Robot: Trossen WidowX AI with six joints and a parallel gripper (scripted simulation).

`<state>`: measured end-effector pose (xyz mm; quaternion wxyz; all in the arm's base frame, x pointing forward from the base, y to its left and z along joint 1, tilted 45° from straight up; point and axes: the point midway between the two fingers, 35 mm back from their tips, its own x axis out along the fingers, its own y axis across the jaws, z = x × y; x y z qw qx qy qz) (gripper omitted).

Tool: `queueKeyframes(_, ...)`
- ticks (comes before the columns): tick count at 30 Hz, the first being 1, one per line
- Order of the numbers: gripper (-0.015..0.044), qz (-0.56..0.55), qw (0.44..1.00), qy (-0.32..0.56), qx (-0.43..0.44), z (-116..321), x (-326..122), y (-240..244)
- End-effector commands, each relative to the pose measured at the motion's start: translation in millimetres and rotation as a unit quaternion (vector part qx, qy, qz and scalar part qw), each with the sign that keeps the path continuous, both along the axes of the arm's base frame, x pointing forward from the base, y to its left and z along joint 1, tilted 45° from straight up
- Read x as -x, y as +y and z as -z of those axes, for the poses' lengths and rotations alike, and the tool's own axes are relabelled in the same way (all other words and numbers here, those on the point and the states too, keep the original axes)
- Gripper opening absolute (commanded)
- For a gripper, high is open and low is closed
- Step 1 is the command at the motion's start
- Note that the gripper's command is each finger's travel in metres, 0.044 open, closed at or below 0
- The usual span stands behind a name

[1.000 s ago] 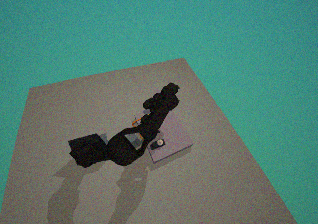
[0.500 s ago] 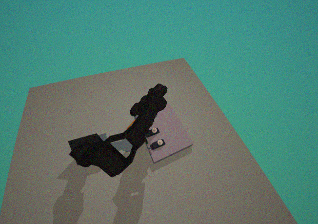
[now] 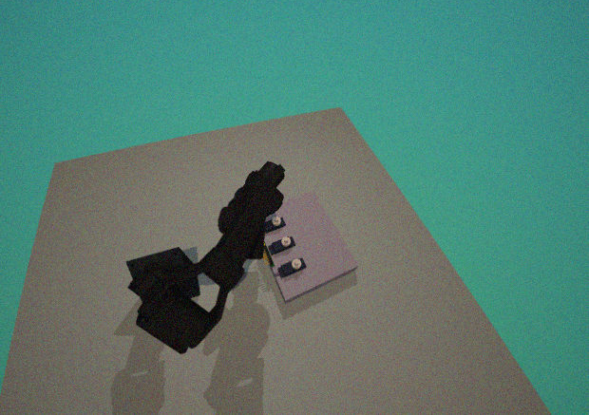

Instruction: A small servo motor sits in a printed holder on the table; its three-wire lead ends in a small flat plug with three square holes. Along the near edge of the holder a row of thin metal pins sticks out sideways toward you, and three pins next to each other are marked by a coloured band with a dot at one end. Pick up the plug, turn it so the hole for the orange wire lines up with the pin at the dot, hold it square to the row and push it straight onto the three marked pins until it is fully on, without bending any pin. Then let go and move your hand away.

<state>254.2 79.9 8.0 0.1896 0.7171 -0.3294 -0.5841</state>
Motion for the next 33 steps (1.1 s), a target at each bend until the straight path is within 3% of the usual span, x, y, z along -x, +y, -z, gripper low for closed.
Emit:
queueKeyframes(1, 0.0000, -0.037, 0.999, 0.034, 0.002, -1.3, 15.0, -4.4)
queueKeyframes(14, 0.0000, -0.153, 0.977, 0.148, 0.022, 0.8, 61.9, -25.9)
queueKeyframes(33, 0.0000, -0.154, 0.976, 0.149, 0.023, 29.3, 49.1, -51.5)
